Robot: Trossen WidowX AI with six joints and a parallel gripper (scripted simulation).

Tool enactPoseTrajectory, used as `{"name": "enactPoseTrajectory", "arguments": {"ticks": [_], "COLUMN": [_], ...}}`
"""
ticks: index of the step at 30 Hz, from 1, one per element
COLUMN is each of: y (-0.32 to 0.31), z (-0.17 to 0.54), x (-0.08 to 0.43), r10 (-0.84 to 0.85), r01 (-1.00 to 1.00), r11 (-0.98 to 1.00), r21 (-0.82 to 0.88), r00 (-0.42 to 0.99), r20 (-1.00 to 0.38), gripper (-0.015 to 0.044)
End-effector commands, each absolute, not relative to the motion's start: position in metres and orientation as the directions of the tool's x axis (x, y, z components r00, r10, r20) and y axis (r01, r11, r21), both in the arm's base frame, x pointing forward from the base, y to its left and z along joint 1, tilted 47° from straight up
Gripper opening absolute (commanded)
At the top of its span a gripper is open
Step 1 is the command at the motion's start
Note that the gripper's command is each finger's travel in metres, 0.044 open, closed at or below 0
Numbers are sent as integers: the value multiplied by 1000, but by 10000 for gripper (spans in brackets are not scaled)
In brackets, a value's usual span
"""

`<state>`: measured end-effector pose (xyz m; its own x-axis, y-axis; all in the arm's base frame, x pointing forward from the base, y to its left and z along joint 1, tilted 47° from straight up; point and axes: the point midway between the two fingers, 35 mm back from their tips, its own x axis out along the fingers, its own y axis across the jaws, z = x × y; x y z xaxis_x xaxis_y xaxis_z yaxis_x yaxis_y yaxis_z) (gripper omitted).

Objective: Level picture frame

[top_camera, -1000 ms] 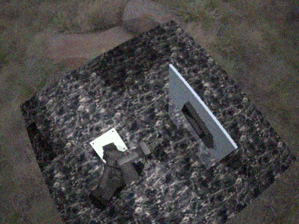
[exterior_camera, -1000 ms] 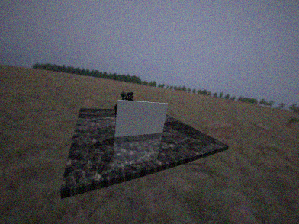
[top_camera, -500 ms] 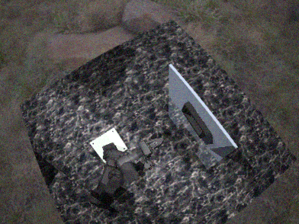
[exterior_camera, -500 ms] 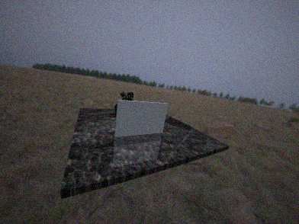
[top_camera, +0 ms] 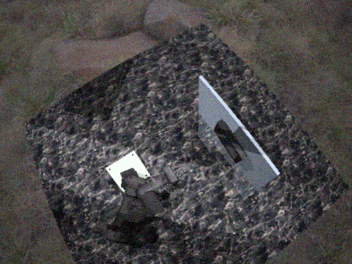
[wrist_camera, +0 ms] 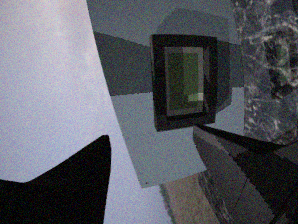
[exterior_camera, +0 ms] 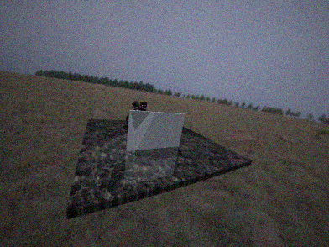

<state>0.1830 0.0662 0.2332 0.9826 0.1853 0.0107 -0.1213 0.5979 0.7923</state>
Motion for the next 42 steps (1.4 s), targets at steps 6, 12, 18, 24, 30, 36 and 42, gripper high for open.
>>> {"name": "enactPoseTrajectory", "arguments": {"ticks": [6, 12, 18, 24, 30, 36, 42], "y": [67, 67, 67, 67, 67, 67, 68], "z": [233, 233, 233, 233, 233, 233, 233], "x": [183, 183, 183, 183, 183, 183, 187], "r10": [190, 190, 190, 190, 190, 190, 186], "r01": [-124, -124, -124, -124, -124, -124, -122], "r11": [594, 594, 594, 594, 594, 594, 597], "r21": [795, 795, 795, 795, 795, 795, 793], "r00": [982, 982, 982, 982, 982, 982, 983], "r20": [11, 11, 11, 11, 11, 11, 11], "gripper": [260, 260, 260, 260, 260, 260, 260]}}
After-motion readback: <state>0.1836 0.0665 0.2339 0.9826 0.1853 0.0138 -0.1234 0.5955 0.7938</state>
